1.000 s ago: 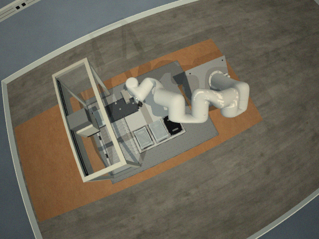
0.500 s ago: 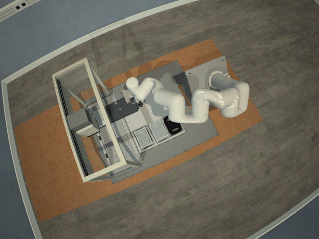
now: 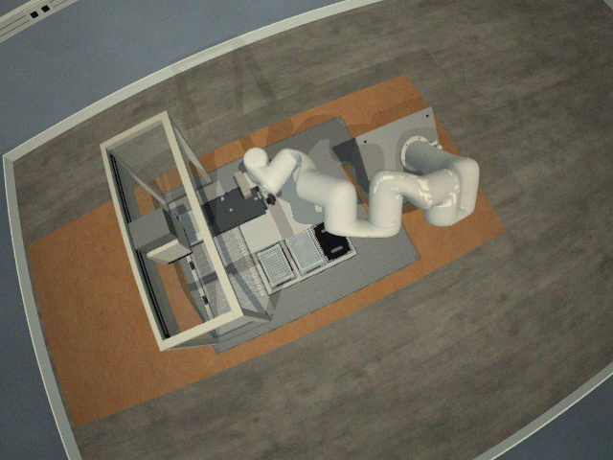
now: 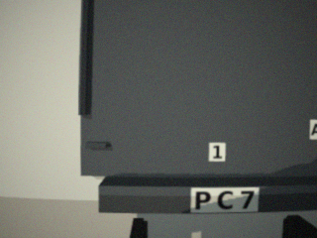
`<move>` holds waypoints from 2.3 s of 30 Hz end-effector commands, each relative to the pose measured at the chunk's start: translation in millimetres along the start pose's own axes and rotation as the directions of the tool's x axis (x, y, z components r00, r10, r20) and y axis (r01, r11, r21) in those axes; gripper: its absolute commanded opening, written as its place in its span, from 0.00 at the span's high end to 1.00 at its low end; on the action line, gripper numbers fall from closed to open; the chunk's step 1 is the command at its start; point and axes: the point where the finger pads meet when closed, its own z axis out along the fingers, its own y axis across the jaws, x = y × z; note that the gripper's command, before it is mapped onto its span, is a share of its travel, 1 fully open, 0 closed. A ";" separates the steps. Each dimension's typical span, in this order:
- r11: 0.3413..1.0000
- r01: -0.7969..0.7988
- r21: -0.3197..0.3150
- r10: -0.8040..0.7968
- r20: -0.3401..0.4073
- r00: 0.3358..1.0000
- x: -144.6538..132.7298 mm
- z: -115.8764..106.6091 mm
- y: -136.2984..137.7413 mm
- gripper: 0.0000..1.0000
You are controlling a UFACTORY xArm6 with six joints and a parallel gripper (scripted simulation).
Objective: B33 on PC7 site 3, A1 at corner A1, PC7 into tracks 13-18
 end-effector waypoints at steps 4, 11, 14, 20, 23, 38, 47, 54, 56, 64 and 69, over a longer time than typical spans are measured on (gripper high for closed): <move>1.000 0.001 -0.002 -0.001 -0.004 1.000 1.5 -10.4 0.2 0.18; 1.000 0.001 -0.002 -0.001 -0.004 1.000 1.5 -22.1 0.2 0.18; 1.000 0.001 -0.002 -0.001 -0.004 1.000 1.5 -27.1 0.2 0.18; 1.000 0.001 -0.002 -0.001 -0.004 1.000 1.5 -33.8 0.2 0.18; 1.000 0.001 -0.002 -0.001 -0.004 1.000 1.5 -38.8 0.2 0.18; 1.000 0.001 -0.002 -0.001 -0.004 1.000 1.4 -60.5 0.2 0.18; 1.000 0.001 -0.002 -0.001 -0.004 1.000 1.4 -75.5 0.2 0.18; 1.000 0.001 -0.002 -0.001 -0.004 1.000 1.3 -83.8 0.2 0.18; 1.000 0.001 -0.002 -0.001 -0.004 1.000 1.4 -87.2 0.2 0.18; 1.000 0.001 -0.002 -0.001 -0.004 1.000 1.3 -100.6 0.2 0.18; 1.000 0.001 -0.002 -0.001 -0.004 1.000 1.3 -105.5 0.2 0.18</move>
